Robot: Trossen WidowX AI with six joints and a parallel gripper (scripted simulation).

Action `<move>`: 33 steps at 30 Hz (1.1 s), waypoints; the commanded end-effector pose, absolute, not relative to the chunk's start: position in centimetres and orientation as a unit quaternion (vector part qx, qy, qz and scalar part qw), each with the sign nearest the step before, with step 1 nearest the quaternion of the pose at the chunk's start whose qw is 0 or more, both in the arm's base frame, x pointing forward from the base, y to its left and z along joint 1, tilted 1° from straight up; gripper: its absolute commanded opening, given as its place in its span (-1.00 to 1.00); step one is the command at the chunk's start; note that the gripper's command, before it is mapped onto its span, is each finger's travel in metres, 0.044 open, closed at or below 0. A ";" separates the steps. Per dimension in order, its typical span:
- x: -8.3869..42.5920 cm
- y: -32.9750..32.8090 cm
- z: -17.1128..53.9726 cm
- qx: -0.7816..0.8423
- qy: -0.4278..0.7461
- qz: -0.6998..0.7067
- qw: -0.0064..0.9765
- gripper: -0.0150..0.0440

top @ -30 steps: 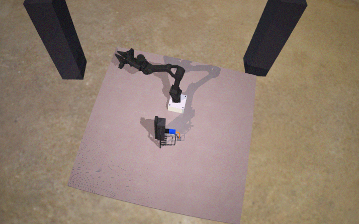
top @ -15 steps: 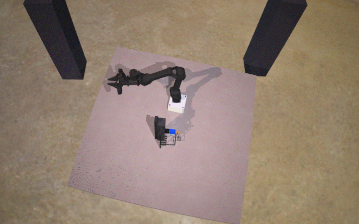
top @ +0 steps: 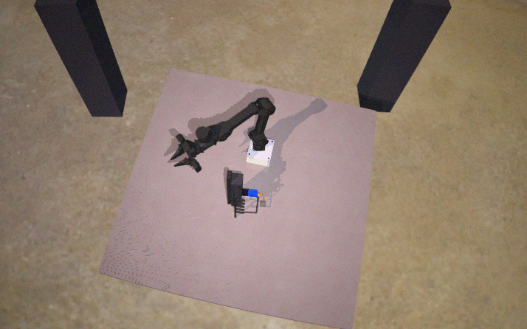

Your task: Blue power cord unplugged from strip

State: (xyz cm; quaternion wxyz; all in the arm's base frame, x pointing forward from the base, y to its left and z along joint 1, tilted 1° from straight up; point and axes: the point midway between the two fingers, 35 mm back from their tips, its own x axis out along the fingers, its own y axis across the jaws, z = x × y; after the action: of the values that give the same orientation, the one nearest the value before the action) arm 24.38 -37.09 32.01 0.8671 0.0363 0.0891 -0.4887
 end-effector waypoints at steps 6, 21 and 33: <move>31.9 -29.4 31.0 0.005 0.170 -0.358 0.918 0.05; 39.4 -13.6 27.5 -0.104 0.298 -0.104 0.943 0.05; 38.9 -3.3 22.0 -0.290 0.401 0.106 0.862 0.05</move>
State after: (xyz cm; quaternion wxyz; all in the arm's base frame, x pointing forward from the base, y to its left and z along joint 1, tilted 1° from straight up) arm 39.49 -5.30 24.20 0.8969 -0.2425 0.3659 0.0536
